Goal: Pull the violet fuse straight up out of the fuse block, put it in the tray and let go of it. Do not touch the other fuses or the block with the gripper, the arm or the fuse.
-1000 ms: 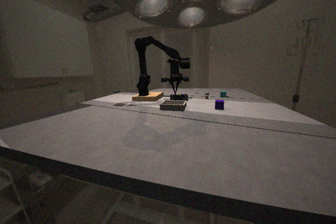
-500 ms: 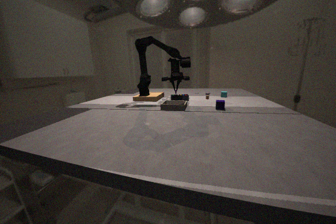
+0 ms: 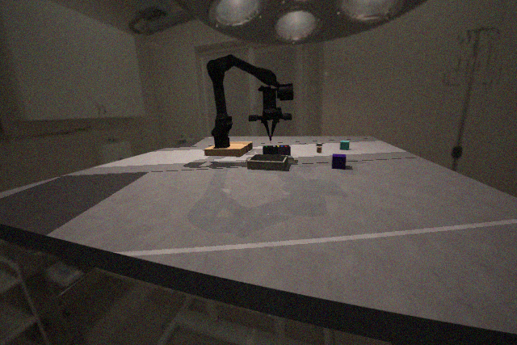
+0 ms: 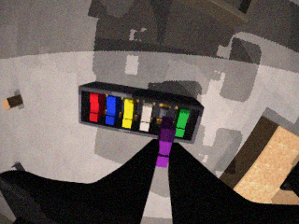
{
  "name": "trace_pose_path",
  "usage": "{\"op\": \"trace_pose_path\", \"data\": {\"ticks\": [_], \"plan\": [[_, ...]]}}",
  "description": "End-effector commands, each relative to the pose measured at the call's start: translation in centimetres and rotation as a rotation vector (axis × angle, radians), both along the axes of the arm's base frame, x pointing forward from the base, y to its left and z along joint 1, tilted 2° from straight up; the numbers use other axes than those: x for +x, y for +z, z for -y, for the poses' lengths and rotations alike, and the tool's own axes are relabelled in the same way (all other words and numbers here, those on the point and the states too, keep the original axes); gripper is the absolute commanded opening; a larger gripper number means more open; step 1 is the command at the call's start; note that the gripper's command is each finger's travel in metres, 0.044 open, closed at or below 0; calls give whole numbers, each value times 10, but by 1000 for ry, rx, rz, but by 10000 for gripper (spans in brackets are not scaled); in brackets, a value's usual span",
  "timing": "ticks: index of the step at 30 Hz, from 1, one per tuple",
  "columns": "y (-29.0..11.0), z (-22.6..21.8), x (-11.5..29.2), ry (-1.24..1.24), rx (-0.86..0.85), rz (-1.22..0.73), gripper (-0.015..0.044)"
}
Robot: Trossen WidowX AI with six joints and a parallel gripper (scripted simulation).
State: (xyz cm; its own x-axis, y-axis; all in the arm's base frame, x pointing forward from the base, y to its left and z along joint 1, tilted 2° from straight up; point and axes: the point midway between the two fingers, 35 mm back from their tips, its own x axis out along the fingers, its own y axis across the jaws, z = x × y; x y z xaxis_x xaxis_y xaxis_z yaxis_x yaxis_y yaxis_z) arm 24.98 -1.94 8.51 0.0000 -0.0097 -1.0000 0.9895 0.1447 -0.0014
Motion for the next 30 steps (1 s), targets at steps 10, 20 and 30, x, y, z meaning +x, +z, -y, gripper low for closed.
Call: {"op": "trace_pose_path", "data": {"ticks": [10,20,30], "plan": [[11,17,6,1,-4,0,0],[14,68,19,1,-9,1,0],[15,125,21,1,-15,1,0]]}}
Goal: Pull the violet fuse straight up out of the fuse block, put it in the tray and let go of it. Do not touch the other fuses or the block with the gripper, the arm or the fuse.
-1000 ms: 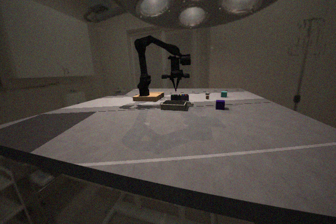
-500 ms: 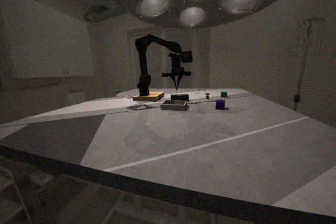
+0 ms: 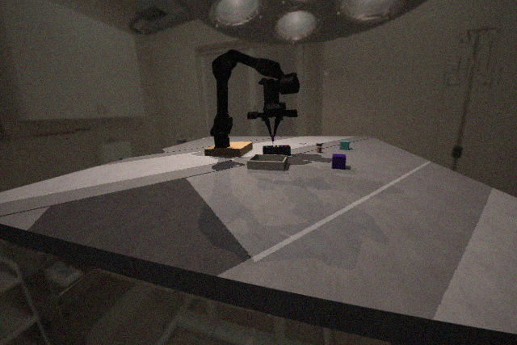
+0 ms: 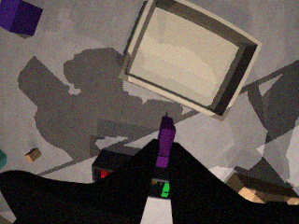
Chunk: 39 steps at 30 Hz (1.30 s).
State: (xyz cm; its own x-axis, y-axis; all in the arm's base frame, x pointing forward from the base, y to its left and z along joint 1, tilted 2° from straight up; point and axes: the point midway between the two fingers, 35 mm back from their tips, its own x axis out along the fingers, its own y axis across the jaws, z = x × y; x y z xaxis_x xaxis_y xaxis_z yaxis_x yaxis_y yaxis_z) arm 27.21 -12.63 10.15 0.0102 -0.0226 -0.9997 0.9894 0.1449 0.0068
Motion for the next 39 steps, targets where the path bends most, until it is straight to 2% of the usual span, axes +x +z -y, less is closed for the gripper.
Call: {"op": "trace_pose_path", "data": {"ticks": [1,9,39], "plan": [[-1,24,-2,0,-2,-9,0],[-2,68,-10,0,-6,-10,0],[-42,70,-10,0,-7,-11,0]]}}
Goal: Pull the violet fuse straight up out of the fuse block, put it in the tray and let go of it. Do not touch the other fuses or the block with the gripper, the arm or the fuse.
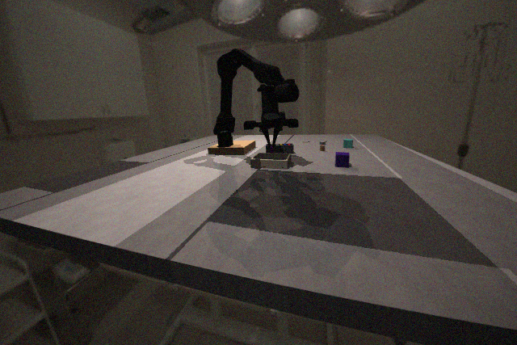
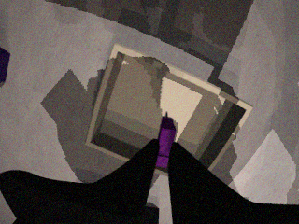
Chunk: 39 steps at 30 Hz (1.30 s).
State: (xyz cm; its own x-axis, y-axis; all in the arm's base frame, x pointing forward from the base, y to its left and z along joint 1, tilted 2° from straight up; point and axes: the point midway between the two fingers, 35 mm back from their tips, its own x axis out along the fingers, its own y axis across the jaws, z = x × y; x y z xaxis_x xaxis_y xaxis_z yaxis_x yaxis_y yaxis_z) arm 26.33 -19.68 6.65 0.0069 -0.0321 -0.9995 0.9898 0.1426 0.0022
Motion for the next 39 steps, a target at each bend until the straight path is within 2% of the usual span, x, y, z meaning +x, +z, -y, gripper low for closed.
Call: {"op": "trace_pose_path", "data": {"ticks": [1,3,16,21,39], "plan": [[-7,0,-1,3,3,-7,0],[-7,0,-1,3,3,-7,0],[-1,0,0,0,2,-3,330],[33,-1,-1,3,3,-7,330],[33,-1,-1,2,2,-2,330]]}}
